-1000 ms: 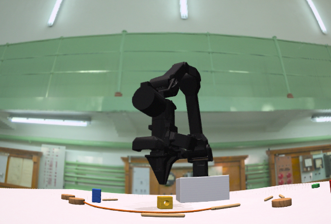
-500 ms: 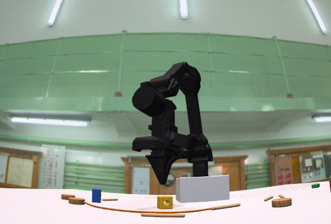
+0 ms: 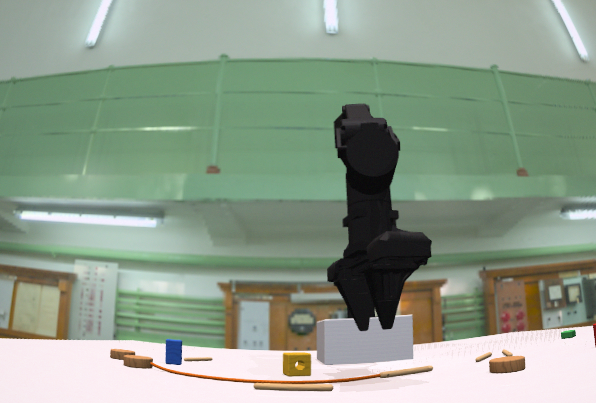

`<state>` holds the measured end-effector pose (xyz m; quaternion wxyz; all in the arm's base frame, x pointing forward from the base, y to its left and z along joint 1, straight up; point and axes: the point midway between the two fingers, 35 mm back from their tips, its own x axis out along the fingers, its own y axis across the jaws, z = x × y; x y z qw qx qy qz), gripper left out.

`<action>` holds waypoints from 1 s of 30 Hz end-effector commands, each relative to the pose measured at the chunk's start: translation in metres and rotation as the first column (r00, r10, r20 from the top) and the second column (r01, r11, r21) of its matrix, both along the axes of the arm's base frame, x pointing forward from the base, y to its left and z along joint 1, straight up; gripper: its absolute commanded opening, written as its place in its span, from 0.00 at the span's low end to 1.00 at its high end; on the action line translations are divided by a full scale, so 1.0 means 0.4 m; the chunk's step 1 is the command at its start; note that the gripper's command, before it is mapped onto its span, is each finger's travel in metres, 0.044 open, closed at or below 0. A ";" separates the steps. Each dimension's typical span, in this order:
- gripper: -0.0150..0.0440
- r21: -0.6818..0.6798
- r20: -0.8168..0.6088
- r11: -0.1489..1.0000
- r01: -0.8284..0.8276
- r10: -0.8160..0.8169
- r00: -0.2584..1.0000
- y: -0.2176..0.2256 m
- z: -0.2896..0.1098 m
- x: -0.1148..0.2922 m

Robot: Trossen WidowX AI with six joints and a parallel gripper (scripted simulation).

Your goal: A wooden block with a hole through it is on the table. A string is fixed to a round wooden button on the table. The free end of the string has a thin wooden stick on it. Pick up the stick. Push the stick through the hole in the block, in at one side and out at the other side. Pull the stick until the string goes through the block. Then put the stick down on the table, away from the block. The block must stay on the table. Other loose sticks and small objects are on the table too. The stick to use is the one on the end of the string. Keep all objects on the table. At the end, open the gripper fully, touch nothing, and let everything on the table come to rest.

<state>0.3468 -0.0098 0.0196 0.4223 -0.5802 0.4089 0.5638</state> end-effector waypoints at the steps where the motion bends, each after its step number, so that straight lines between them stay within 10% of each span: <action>1: 1.00 -0.008 0.000 0.994 -0.105 0.105 0.994 0.032 0.002 0.016; 7: 1.00 -0.008 0.000 0.994 -0.105 0.105 0.994 0.032 0.002 0.016; 19: 0.47 -0.008 0.000 0.994 -0.105 0.105 0.994 0.032 0.002 0.016; 30: 0.46 -0.008 0.000 0.994 -0.105 0.105 0.994 0.032 0.002 0.016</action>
